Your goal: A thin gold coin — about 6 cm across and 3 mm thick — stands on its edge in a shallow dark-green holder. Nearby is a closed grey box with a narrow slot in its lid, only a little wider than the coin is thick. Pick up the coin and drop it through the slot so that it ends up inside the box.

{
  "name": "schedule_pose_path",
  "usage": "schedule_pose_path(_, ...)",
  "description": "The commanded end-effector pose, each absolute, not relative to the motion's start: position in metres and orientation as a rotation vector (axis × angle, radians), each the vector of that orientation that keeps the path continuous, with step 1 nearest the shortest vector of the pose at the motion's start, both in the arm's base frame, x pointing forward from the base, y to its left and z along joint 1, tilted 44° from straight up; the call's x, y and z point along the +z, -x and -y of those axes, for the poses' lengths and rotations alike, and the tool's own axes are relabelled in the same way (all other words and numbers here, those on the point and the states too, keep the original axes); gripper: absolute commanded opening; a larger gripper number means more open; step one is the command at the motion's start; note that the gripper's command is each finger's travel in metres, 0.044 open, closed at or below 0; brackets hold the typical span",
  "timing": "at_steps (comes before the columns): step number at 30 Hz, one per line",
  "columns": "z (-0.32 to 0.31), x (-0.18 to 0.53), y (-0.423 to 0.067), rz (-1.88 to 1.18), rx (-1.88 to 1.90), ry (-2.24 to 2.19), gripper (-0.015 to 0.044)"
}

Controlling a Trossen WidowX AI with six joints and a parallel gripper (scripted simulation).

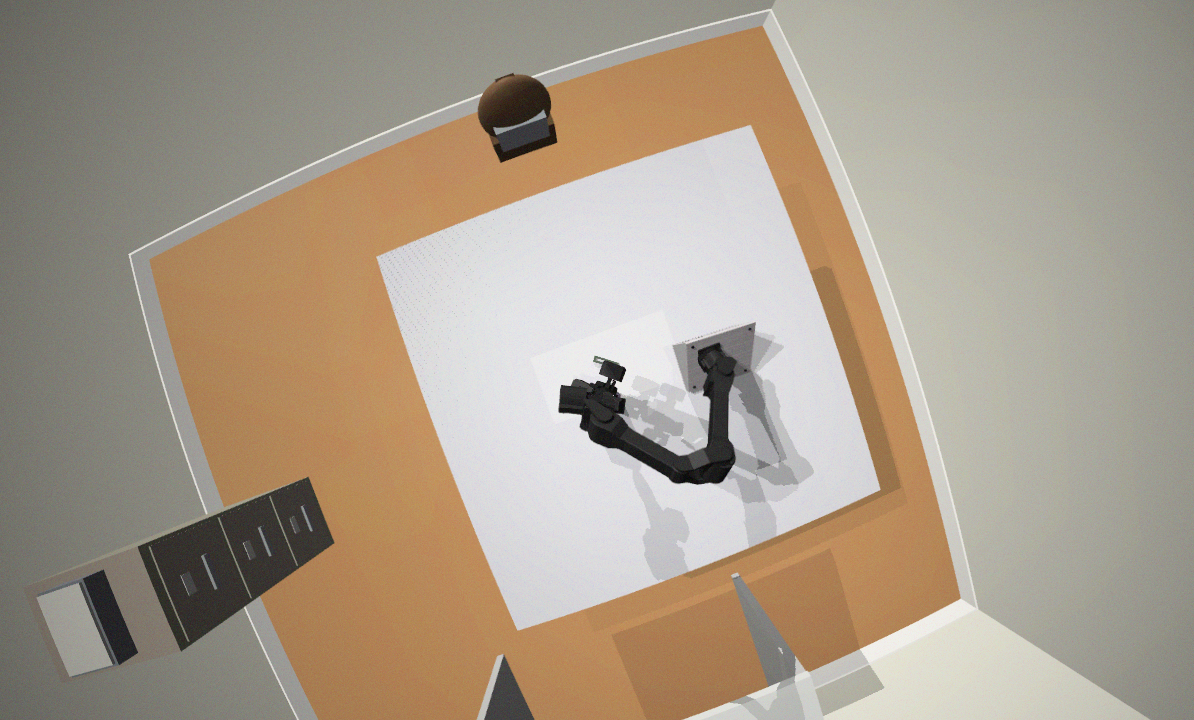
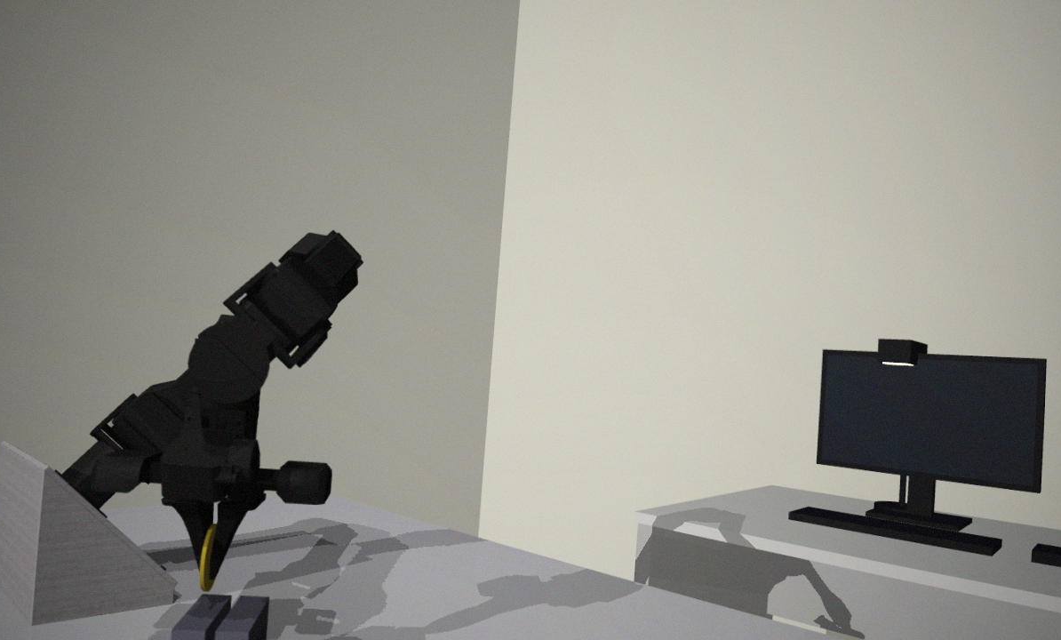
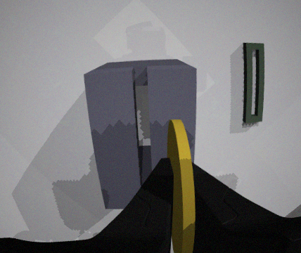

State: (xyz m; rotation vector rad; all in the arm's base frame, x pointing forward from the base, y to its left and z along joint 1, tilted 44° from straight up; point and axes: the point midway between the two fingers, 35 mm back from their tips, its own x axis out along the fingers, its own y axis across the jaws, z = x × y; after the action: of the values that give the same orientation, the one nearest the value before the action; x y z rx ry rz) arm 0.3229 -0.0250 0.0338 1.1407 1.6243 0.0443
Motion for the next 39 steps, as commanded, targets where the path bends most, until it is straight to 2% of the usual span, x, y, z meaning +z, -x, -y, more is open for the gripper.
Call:
schedule_pose_path(1,0.0166,0.0423,-0.3267,-1.623,0.049,-1.144,0.0)
schedule_pose_path(39,0.0152,0.0432,-0.327,-1.627,0.045,-1.14,0.0)
